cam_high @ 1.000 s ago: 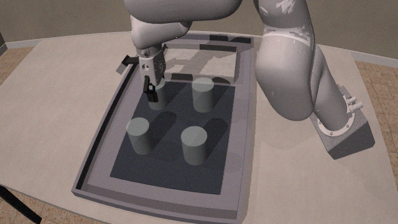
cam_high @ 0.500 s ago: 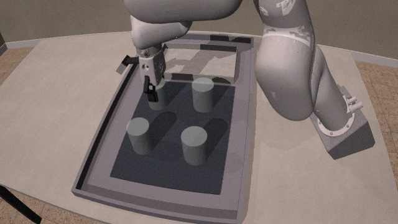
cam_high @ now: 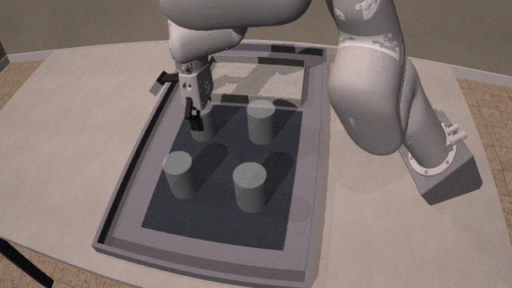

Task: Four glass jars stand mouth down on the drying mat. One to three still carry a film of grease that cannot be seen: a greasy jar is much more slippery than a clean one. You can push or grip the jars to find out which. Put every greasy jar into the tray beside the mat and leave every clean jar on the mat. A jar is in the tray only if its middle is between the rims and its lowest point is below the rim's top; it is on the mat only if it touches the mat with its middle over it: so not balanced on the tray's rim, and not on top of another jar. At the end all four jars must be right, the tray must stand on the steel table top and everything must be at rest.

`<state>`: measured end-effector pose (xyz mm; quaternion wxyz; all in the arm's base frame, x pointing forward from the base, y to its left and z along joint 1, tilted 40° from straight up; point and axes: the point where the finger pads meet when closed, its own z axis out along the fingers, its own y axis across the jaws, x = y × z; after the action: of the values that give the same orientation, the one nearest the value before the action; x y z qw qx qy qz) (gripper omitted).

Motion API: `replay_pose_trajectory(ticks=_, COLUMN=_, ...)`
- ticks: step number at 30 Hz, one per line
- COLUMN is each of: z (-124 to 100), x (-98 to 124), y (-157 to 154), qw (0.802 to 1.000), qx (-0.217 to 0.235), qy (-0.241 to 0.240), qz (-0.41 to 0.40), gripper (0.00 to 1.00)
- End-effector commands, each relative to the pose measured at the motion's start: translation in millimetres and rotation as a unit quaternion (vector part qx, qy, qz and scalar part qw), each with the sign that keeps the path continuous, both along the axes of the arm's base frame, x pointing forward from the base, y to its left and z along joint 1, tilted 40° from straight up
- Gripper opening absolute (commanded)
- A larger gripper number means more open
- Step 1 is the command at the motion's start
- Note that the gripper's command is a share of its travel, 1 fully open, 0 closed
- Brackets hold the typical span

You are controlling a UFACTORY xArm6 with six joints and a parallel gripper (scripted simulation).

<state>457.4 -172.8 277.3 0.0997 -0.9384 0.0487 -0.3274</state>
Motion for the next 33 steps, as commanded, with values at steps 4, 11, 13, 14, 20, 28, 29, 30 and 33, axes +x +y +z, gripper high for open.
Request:
replay_pose_trajectory(ticks=4, z=1.6, x=0.3, y=-0.6, qw=1.000, qx=-0.001, qy=-0.002, qz=0.000, gripper=0.80)
replay_pose_trajectory(ticks=11, z=1.6, x=0.3, y=-0.6, qw=1.000, qx=-0.001, qy=-0.002, qz=0.000, gripper=0.77)
replay_pose_trajectory(ticks=13, z=1.6, x=0.3, y=-0.6, qw=1.000, qx=-0.001, qy=-0.002, qz=0.000, gripper=0.77)
replay_pose_trajectory(ticks=14, z=1.6, x=0.3, y=-0.6, qw=1.000, qx=-0.001, qy=-0.002, qz=0.000, gripper=0.77)
replay_pose_trajectory(ticks=20, z=1.6, x=0.3, y=-0.6, qw=1.000, qx=-0.001, qy=-0.002, qz=0.000, gripper=0.77)
replay_pose_trajectory(ticks=28, z=1.6, x=0.3, y=-0.6, qw=1.000, qx=-0.001, qy=-0.002, qz=0.000, gripper=0.74)
replay_pose_trajectory(ticks=29, z=1.6, x=0.3, y=-0.6, qw=1.000, qx=-0.001, qy=-0.002, qz=0.000, gripper=0.74)
replay_pose_trajectory(ticks=30, z=1.6, x=0.3, y=-0.6, qw=1.000, qx=-0.001, qy=-0.002, qz=0.000, gripper=0.74)
replay_pose_trajectory(ticks=33, z=1.6, x=0.3, y=-0.6, qw=1.000, qx=-0.001, qy=-0.002, qz=0.000, gripper=0.74)
